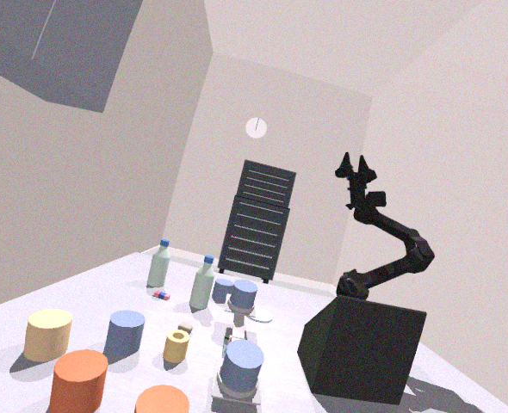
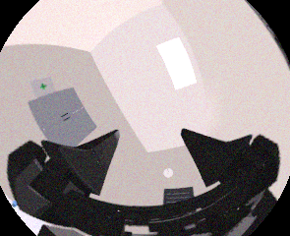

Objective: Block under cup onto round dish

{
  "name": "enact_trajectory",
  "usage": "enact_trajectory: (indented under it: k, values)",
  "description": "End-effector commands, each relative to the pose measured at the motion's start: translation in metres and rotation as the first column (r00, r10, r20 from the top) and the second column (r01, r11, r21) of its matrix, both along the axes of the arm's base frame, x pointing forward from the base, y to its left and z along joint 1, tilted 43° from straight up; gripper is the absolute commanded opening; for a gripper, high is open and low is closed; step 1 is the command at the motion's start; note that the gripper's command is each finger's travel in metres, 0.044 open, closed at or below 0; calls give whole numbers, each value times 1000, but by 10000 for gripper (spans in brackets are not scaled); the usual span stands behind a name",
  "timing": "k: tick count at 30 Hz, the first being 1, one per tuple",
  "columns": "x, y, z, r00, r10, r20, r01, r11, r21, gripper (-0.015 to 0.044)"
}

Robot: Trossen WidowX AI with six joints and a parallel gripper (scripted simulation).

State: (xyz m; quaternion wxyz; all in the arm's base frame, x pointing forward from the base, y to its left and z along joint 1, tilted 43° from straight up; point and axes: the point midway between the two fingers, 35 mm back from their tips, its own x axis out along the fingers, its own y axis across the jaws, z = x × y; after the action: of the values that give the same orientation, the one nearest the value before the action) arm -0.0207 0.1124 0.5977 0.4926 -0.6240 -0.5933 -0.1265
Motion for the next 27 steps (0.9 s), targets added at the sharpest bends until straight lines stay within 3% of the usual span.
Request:
enact_trajectory:
  k: [1, 14, 27]
  values:
    - [11, -8, 1, 997, 58, -58, -55, 997, 49, 440]
    - [71, -37, -1, 914, 281, -294, -193, 936, 295, 440]
    - [141, -50, -23, 716, 510, -478, -218, 813, 540, 440]
